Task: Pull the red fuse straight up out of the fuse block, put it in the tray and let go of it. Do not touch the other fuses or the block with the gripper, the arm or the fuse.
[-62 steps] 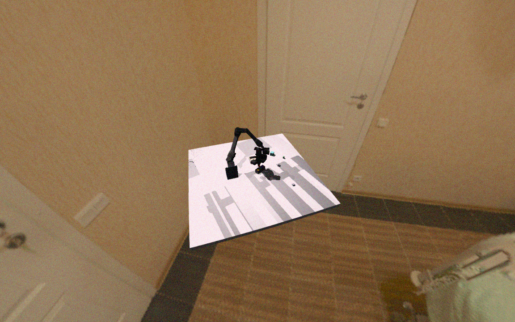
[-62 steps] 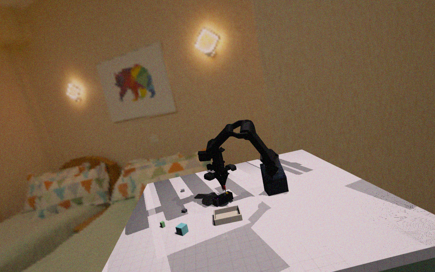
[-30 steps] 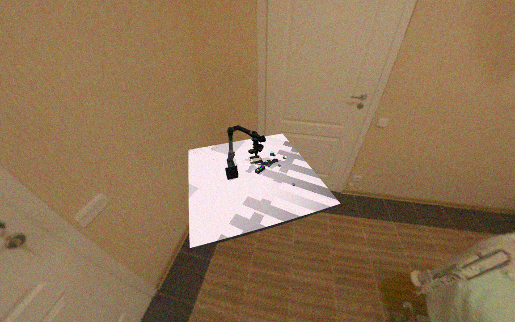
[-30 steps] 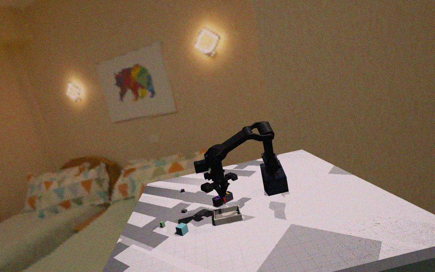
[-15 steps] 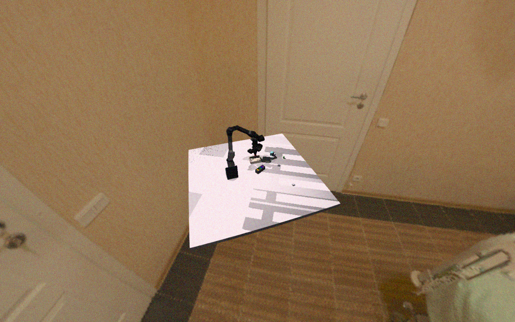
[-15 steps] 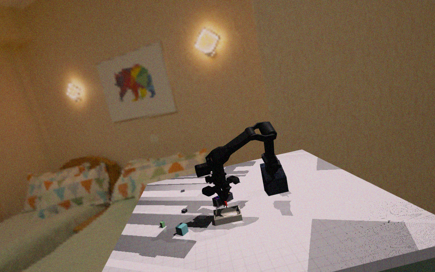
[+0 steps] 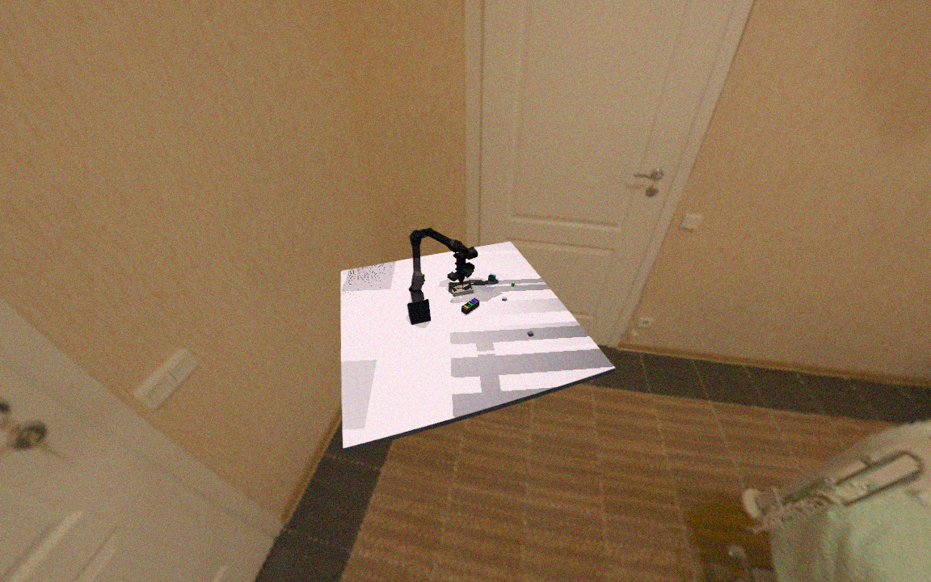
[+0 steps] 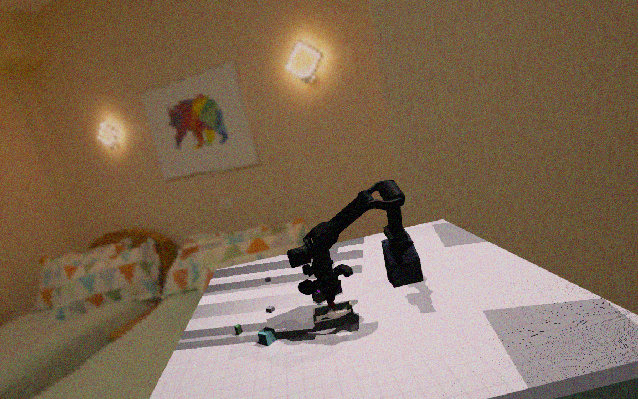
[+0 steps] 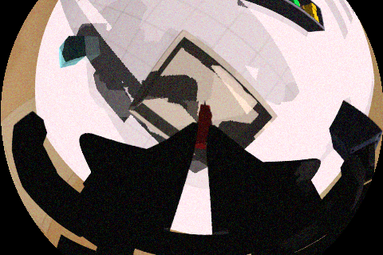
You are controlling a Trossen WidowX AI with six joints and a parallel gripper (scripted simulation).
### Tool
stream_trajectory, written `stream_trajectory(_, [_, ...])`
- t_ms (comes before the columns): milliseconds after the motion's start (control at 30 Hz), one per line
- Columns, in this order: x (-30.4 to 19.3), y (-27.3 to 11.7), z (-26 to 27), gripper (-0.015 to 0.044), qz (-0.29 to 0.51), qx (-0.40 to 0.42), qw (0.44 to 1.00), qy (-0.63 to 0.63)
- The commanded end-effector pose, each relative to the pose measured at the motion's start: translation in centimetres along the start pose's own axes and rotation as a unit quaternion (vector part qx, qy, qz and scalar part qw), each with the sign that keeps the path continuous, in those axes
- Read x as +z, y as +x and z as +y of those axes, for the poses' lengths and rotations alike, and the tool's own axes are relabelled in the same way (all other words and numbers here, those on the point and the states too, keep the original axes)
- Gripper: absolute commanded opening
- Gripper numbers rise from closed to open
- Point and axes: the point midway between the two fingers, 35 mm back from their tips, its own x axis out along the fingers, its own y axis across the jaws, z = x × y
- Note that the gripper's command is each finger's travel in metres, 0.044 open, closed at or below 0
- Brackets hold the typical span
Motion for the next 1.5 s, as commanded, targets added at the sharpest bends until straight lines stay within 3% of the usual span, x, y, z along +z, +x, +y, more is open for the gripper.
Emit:
stream_trajectory(0, [0.0,0.6,-0.2,0.0000,-0.002,-0.002,1.000,0.002])
stream_trajectory(33, [0.0,0.6,-0.2,0.0000,-0.002,-0.002,1.000,0.002])
stream_trajectory(467, [0.0,0.0,0.0,0.0330,0.000,-0.001,1.000,0.000])
stream_trajectory(600, [0.0,-3.4,-0.1,0.0330,-0.002,-0.003,1.000,0.002])
stream_trajectory(1467, [0.1,-3.3,-0.1,0.0330,-0.005,-0.003,1.000,0.004])
